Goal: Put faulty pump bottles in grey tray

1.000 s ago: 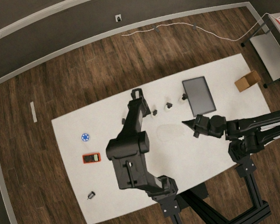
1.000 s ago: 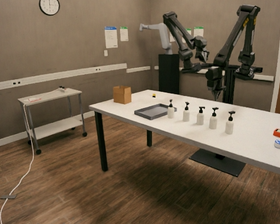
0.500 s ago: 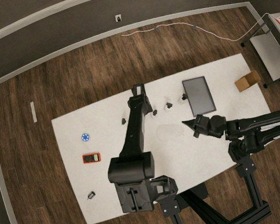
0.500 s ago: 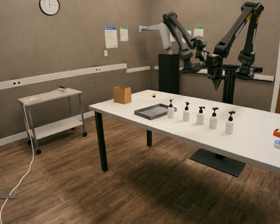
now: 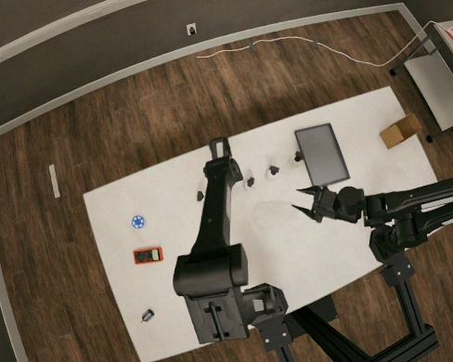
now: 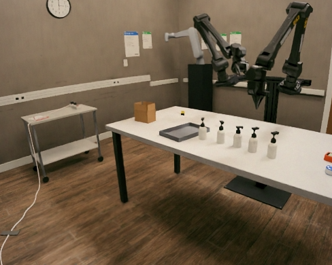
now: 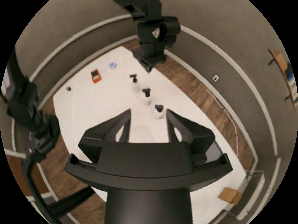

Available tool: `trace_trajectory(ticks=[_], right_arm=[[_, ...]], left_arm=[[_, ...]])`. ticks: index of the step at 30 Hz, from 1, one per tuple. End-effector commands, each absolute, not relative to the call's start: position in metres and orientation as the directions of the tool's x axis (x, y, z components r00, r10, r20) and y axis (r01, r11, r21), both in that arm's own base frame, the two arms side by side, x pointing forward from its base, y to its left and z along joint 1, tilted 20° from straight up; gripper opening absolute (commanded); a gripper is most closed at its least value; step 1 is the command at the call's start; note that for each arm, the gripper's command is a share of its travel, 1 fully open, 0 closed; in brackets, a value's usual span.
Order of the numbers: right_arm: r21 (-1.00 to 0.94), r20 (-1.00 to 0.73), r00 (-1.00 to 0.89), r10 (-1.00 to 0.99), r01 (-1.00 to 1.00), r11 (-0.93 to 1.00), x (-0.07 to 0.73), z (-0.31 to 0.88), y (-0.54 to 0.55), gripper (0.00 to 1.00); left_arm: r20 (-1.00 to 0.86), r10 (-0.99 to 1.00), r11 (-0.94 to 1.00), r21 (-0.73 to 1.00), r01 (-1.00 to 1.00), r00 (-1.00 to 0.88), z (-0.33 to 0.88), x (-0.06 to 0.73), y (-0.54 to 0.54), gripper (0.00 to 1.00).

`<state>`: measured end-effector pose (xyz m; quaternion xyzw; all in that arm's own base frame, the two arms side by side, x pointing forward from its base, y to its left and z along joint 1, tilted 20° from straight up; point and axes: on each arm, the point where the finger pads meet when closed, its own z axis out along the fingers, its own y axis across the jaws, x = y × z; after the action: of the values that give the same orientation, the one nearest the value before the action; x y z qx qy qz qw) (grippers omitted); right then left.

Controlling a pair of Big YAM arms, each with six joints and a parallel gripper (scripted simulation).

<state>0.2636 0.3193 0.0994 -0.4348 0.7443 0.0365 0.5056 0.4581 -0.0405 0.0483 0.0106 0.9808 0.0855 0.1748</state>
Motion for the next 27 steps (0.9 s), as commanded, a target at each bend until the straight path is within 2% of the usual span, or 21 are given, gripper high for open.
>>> trace_trajectory(ticks=[1,5,13,17,19,21,27], right_arm=[[-0.439,-0.758,-0.069,-0.648,-0.681,0.586,0.283,0.111,0.336,0.51],[-0.526,-0.665,-0.025,-0.746,-0.694,0.492,0.296,0.102,0.343,0.51],[-0.658,-0.312,0.097,-0.945,-0.740,0.141,0.347,0.064,0.359,0.51],[-0.649,-0.153,0.163,-0.975,-0.761,-0.026,0.369,0.045,0.363,0.51],[-0.649,-0.153,0.163,-0.975,-0.761,-0.026,0.369,0.045,0.363,0.51],[-0.632,-0.073,0.208,-0.975,-0.766,-0.116,0.379,0.035,0.364,0.51],[-0.487,0.166,0.363,-0.917,-0.779,-0.396,0.418,-0.005,0.361,0.51]], left_arm=[[-0.420,0.084,0.986,0.169,0.013,-0.903,0.055,0.471,-0.017,0.00],[-0.559,0.093,0.989,0.145,0.013,-0.824,0.059,0.489,0.017,0.00],[-0.765,0.114,0.988,0.153,-0.007,-0.633,0.073,0.498,0.086,0.00],[-0.814,0.132,0.985,0.172,-0.018,-0.565,0.090,0.497,0.101,0.00],[-0.814,0.132,0.985,0.172,-0.018,-0.565,0.090,0.497,0.101,0.00],[-0.818,0.139,0.984,0.178,-0.017,-0.558,0.086,0.497,0.107,0.00],[-0.855,0.164,0.979,0.204,-0.029,-0.492,0.100,0.491,0.122,0.00]])
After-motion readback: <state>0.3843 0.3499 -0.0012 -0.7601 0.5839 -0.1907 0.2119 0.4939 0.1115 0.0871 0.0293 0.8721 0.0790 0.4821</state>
